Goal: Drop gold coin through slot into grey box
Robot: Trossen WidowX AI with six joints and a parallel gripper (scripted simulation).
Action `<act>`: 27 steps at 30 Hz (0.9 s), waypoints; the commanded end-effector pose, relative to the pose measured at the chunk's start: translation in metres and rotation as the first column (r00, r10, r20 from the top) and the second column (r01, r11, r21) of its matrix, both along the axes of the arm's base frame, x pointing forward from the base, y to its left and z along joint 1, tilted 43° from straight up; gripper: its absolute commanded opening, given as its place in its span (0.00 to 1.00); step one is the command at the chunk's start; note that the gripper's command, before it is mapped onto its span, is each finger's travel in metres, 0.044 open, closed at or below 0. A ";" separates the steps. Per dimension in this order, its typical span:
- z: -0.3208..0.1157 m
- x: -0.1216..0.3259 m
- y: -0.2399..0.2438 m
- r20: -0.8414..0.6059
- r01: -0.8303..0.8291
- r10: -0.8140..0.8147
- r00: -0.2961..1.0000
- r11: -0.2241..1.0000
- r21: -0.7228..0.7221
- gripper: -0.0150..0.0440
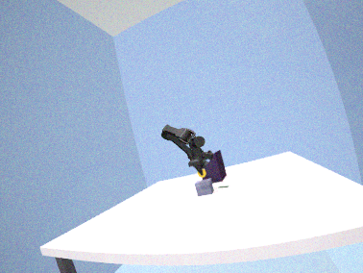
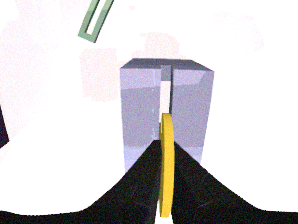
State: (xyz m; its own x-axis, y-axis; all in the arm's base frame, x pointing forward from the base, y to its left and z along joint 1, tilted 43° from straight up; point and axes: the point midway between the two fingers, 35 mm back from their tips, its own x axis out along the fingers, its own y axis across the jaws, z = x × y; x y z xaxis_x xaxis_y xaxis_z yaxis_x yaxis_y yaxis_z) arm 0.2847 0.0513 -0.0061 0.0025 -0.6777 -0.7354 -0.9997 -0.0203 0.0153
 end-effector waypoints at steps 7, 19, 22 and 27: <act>0.004 0.004 -0.003 -0.005 -0.002 0.002 1.000 1.000 -0.001 0.25; 0.003 0.003 -0.003 -0.005 0.002 -0.002 1.000 1.000 0.001 0.25; 0.003 0.003 -0.003 -0.005 0.002 -0.002 1.000 1.000 0.000 0.25; 0.001 0.002 -0.006 -0.005 0.002 -0.002 1.000 1.000 0.000 0.25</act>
State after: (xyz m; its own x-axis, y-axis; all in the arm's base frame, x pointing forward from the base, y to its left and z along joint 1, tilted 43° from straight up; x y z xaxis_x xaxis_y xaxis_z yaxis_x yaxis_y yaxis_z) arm 0.2882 0.0484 -0.0036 -0.0001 -0.6754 -0.7374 -0.9997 -0.0168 0.0155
